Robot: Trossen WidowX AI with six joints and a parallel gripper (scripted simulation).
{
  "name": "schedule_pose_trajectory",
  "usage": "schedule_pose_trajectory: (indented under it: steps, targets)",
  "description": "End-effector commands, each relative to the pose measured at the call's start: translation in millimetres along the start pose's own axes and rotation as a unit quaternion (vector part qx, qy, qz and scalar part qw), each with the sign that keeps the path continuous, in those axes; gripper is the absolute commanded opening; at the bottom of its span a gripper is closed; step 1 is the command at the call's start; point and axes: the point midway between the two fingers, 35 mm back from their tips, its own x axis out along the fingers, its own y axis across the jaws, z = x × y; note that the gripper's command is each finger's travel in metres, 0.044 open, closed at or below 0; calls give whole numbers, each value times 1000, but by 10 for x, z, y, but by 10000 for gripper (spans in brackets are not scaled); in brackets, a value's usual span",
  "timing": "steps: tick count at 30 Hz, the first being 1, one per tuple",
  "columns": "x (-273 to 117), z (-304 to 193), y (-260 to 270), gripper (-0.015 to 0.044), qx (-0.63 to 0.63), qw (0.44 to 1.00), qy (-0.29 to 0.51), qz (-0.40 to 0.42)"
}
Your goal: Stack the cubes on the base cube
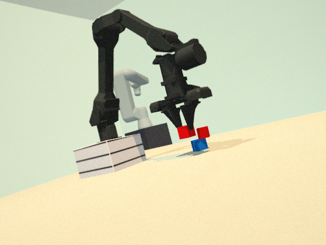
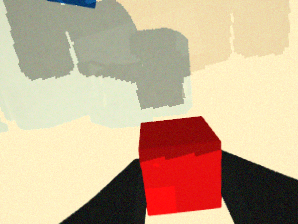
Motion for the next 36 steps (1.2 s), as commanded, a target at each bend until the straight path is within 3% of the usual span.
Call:
schedule_pose_trajectory:
  steps: [1,11,19,36]
  targets:
    - [-201,-1,-32,105,-3,1000,1,-10]
    - [-518,-2,11,105,-3,1000,1,-10]
    - [-538,17,23,105,5,1000,1,-10]
    - [-499,467,279,105,221,975,-3,-9]
